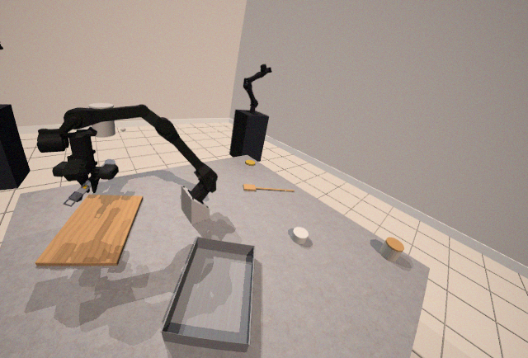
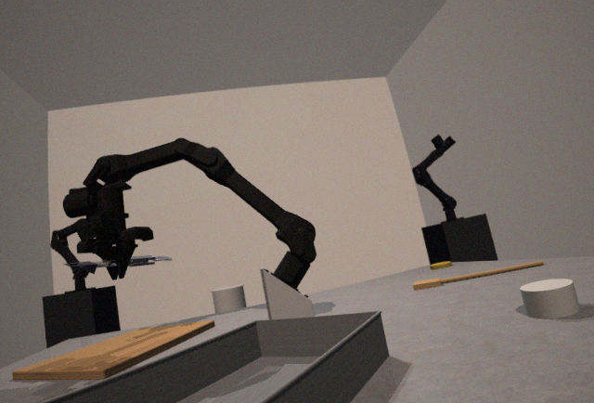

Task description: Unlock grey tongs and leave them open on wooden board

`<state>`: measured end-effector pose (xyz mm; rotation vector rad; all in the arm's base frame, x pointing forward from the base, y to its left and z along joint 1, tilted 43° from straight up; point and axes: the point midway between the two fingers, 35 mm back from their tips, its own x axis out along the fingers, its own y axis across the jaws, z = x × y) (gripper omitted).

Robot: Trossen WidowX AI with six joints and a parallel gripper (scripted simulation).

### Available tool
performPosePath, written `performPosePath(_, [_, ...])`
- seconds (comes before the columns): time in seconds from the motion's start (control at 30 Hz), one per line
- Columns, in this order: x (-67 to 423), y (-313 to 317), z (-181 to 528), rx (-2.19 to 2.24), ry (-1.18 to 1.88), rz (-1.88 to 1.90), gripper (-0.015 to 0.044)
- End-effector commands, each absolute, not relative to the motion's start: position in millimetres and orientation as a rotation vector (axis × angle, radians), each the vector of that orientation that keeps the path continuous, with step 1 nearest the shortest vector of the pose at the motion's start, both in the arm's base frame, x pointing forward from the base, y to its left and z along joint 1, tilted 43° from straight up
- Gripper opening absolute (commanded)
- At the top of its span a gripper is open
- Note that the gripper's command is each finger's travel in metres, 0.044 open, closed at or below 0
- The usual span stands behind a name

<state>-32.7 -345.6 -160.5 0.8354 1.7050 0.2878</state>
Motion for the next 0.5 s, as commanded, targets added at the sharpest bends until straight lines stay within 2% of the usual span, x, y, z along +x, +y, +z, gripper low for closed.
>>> performPosePath(0.0, [-41.8, -348.3, -160.0, 0.794, 1.699, 0.324, -0.015])
performPosePath(0.27, [-41.8, -348.1, -160.0, 0.796, 1.692, 0.322, -0.015])
performPosePath(0.47, [-41.4, -345.9, -158.4, 0.835, 1.511, 0.276, -0.015])
